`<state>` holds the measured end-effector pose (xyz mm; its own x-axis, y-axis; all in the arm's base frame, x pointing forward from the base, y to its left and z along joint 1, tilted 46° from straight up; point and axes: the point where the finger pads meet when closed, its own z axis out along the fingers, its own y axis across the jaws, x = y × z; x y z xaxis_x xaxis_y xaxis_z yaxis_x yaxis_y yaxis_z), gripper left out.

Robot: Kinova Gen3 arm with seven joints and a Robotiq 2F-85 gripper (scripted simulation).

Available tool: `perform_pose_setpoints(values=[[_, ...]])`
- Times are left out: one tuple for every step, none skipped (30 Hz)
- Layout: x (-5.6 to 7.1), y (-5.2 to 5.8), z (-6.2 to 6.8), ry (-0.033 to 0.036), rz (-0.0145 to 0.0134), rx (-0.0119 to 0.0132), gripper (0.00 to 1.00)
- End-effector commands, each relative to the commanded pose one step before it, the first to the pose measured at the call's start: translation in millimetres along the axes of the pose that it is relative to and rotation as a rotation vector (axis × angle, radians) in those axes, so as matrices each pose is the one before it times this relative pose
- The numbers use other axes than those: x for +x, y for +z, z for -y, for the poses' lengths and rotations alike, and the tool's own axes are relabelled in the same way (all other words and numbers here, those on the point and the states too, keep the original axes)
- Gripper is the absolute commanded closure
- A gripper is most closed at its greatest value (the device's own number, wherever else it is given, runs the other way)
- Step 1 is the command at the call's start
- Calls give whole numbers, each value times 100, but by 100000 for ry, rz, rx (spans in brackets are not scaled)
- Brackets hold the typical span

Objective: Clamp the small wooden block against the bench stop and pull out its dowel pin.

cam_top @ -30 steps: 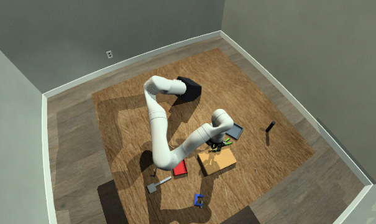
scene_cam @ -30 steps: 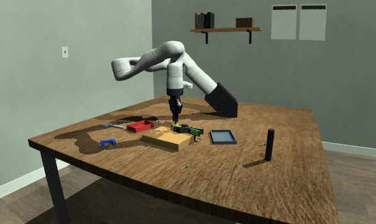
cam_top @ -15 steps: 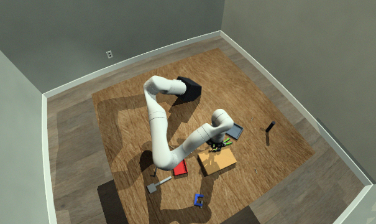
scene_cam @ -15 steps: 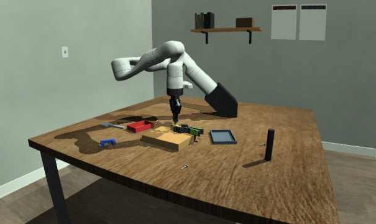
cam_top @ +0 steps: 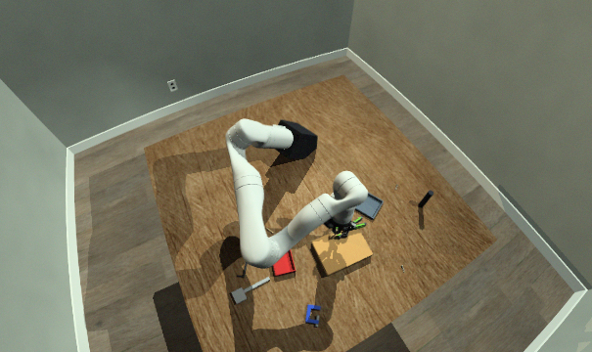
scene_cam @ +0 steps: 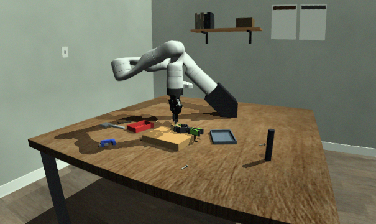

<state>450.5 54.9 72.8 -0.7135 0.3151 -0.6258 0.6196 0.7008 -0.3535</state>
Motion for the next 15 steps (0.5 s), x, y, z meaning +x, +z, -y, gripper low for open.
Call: perform_pose_setpoints(values=[[-20,-82,-41,-1968,70,-154,90],[0,-1,0,-613,0,0,90],[0,0,0,0,0,0,90],[0,0,0,0,0,0,90],[0,-1,0,-612,0,0,90],[0,-1,0,-611,0,0,90],[0,-1,0,-610,0,0,90],[0,-1,0,-609,0,0,90],[0,-1,0,-608,0,0,90],[0,-1,0,-606,0,0,90],[0,-1,0,-605,0,0,90],[0,-1,0,-604,0,0,90],[0,-1,0,-603,0,0,90],[0,-1,0,-602,0,0,90],[0,-1,0,-601,0,0,90]])
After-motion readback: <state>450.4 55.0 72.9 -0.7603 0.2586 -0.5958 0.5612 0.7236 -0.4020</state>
